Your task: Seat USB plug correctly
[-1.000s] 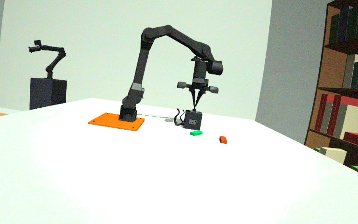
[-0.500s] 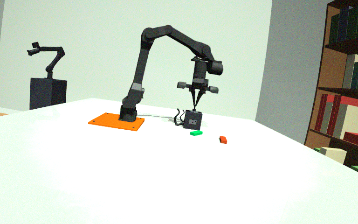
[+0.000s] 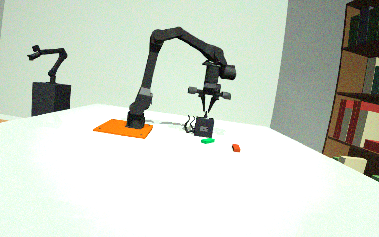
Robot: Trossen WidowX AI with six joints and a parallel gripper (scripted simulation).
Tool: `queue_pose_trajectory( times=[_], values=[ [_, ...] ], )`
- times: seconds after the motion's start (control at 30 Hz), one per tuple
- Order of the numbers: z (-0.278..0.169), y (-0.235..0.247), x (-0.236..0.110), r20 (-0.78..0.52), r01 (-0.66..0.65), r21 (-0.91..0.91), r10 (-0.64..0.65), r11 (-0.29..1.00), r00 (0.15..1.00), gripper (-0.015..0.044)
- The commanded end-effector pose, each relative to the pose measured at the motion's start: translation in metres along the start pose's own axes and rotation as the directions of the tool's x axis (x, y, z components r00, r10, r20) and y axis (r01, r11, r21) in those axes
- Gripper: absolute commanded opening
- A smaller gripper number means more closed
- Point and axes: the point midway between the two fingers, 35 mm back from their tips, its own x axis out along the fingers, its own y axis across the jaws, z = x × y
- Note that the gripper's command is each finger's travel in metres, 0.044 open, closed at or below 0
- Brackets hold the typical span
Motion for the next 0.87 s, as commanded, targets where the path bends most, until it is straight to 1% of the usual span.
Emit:
queue_pose_trajectory(
  times=[0.0, 0.47, 0.83],
  values=[
    [0.0, 0.0, 0.0, 0.0, 0.0, 0.0, 0.0, 1.0, 1.0, 0.0095],
    [0.0, 0.0, 0.0, 0.0, 0.0, 0.0, 0.0, 1.0, 1.0, 0.0095],
    [-0.001, 0.0, -0.011, 0.0, 0.0, 0.0, 0.0, 1.0, 1.0, 0.0095]
  ],
)
